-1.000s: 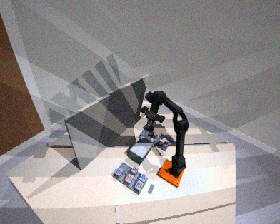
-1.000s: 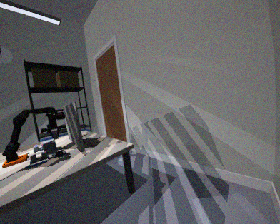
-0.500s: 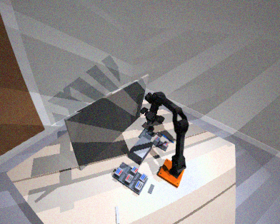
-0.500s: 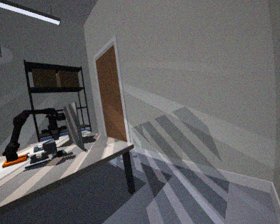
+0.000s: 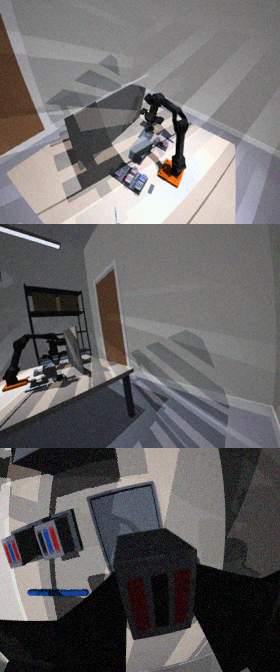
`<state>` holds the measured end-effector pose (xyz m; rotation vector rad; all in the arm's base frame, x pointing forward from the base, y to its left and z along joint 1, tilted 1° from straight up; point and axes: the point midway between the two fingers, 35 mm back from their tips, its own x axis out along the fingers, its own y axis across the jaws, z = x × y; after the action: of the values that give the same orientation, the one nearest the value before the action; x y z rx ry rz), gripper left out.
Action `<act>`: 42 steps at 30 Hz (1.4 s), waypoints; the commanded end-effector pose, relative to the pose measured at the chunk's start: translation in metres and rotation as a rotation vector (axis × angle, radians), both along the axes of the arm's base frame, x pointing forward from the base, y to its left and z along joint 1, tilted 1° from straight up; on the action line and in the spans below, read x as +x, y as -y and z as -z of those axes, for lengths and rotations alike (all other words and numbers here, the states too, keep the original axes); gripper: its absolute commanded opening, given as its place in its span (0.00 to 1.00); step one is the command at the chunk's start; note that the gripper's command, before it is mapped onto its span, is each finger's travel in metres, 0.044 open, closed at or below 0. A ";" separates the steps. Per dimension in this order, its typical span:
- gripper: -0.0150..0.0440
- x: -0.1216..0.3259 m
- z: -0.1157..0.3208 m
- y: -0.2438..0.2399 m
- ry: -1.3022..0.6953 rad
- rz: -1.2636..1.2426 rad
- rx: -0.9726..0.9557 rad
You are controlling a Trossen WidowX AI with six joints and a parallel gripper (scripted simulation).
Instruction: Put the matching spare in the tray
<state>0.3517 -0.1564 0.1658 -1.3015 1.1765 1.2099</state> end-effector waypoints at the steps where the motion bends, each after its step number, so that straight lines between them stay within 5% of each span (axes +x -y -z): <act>1: 0.25 0.001 0.004 0.001 -0.001 -0.004 0.000; 42: 0.25 0.004 0.032 0.003 -0.001 -0.004 0.000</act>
<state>0.3555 -0.1586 0.1372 -1.3017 1.1765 1.2097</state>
